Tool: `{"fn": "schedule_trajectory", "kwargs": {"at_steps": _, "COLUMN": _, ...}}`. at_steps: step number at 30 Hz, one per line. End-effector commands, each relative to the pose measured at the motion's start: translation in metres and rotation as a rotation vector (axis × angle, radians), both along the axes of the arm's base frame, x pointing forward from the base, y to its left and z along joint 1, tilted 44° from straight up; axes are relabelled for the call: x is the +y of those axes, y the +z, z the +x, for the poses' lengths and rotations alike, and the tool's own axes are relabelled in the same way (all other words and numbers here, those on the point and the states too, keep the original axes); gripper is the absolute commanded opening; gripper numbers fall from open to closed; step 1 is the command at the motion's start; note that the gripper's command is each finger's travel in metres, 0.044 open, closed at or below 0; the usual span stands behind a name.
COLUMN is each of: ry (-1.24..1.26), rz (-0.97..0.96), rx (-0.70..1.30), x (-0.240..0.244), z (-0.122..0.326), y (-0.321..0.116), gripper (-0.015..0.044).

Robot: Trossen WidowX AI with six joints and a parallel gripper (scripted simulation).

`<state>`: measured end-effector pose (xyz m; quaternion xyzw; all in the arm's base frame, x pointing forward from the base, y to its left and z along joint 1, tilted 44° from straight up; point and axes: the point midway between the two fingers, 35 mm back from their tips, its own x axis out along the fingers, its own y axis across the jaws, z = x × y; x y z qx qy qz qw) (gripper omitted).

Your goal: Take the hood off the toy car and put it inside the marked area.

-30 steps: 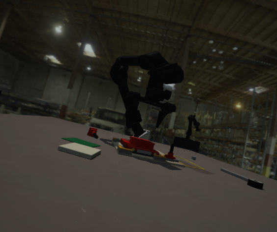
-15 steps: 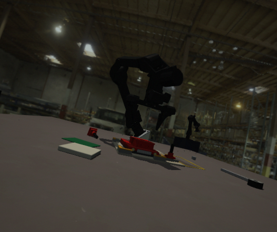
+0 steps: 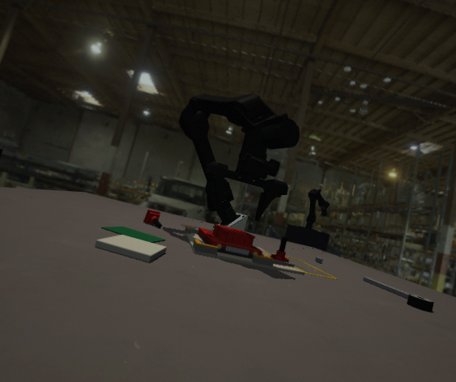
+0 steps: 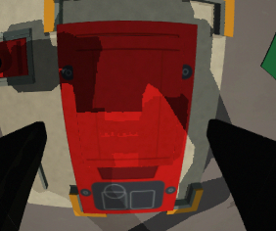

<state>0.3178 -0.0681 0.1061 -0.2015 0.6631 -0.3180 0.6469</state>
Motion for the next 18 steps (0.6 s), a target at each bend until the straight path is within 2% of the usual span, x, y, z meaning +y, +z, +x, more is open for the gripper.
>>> {"fn": "schedule_trajectory", "kwargs": {"at_steps": 1, "ry": 0.001, "rz": -0.004, "rx": 0.007, "x": -0.004, "z": -0.002, "y": -0.003, "gripper": 0.0440}}
{"fn": "schedule_trajectory", "kwargs": {"at_steps": 18, "ry": 0.001, "rz": -0.005, "rx": 0.007, "x": -0.015, "z": -0.004, "y": -0.015, "gripper": 0.0440}}
